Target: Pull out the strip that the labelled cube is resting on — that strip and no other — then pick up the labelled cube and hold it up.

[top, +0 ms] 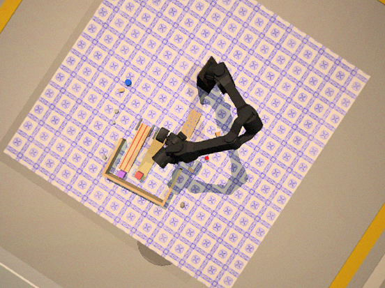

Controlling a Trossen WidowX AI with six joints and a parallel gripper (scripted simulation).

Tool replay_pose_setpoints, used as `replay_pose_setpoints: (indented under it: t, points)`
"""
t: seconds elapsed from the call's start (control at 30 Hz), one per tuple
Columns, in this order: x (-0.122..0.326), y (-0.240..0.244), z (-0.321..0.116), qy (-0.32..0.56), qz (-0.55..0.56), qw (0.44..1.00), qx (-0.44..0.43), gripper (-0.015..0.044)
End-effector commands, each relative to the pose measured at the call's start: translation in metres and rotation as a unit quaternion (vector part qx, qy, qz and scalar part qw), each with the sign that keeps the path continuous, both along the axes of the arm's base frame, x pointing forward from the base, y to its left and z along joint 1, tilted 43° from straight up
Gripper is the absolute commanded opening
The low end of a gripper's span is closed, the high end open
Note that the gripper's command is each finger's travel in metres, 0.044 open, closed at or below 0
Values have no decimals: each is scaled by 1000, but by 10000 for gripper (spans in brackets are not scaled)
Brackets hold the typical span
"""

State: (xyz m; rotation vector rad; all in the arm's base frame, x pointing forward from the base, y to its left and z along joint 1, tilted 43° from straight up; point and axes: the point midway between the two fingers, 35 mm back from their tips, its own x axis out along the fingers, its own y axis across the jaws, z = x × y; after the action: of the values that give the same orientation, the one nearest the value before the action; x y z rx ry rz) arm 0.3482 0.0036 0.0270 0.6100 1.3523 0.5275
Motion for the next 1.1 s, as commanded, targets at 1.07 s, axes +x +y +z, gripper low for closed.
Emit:
replay_pose_setpoints:
  t: [1.07]
  points:
    - [-49,-25,22,1,0,1000,-1,0]
